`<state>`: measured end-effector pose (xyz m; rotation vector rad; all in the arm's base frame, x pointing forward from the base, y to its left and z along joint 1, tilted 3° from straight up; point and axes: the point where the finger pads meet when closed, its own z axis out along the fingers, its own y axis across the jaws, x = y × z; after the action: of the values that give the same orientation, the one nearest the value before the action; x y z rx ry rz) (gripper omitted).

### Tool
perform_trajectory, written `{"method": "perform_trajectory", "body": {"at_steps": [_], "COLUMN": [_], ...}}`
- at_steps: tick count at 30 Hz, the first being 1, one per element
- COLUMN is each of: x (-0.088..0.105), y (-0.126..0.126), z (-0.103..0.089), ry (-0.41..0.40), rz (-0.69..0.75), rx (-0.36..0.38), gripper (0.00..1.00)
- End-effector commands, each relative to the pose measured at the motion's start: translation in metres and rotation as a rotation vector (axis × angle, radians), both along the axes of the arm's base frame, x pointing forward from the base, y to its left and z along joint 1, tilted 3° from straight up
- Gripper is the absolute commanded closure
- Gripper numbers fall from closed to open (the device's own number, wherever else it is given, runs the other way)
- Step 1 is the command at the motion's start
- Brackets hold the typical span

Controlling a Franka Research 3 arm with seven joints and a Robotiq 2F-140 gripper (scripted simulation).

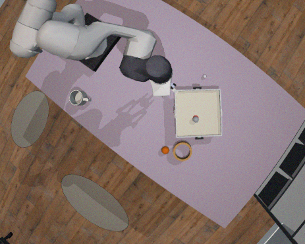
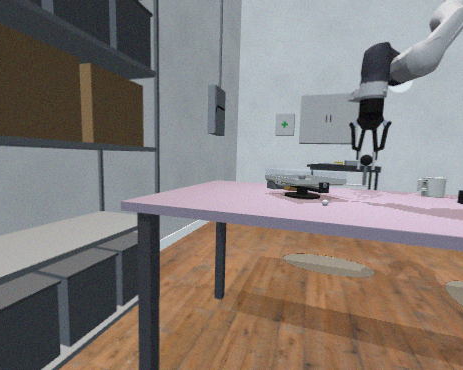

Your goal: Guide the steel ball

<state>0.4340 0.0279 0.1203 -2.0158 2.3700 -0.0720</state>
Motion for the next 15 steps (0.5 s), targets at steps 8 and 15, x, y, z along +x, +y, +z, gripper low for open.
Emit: {"method": "perform_trajectory", "body": {"at_steps": [8, 15], "x": [0.0010, 0.0007], "y": [0.0023, 0.0050], "z": [0.0020, -0.0002], "ry": [-0.001, -0.001], "rz": [0.000, 0.000], "rx": [0.002, 0.002], "gripper": [1.00, 1.00]}}
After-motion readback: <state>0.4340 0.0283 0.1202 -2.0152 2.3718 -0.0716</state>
